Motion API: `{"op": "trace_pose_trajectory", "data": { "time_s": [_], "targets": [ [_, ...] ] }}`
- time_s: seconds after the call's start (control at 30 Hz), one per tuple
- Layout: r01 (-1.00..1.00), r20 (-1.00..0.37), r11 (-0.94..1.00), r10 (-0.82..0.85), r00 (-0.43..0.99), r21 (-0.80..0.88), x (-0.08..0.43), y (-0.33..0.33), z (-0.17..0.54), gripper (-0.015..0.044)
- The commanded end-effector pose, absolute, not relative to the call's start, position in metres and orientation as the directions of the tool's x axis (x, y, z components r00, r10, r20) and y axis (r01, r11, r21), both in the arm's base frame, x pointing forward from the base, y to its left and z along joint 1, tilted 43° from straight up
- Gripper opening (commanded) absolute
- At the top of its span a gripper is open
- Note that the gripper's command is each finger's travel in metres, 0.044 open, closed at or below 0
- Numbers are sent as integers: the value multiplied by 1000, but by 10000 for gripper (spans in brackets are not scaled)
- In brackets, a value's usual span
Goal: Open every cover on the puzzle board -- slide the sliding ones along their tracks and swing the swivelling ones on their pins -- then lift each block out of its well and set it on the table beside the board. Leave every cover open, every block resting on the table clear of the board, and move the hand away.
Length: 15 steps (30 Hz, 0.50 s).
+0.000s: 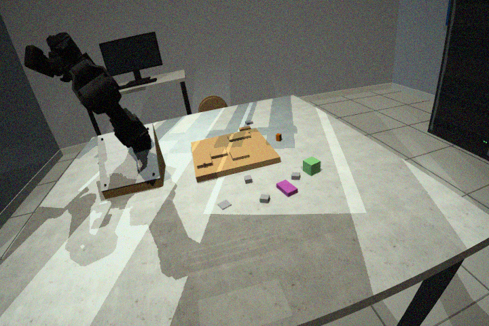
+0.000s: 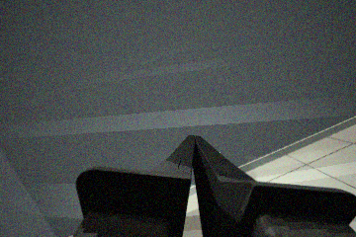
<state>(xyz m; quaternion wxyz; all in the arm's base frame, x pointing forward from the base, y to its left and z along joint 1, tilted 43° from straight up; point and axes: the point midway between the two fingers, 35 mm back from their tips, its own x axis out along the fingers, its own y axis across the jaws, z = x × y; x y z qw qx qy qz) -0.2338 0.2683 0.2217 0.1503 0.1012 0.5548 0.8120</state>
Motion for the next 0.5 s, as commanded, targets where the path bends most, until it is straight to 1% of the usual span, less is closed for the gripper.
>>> {"op": "trace_pose_trajectory", "data": {
  "time_s": [0.0,0.47],
  "targets": [
    [-170,-25,-319,412,-911,932,-224,282,217,0],
    [-307,-122,-205,614,-780,929,-175,330,195,0]
  ]
}}
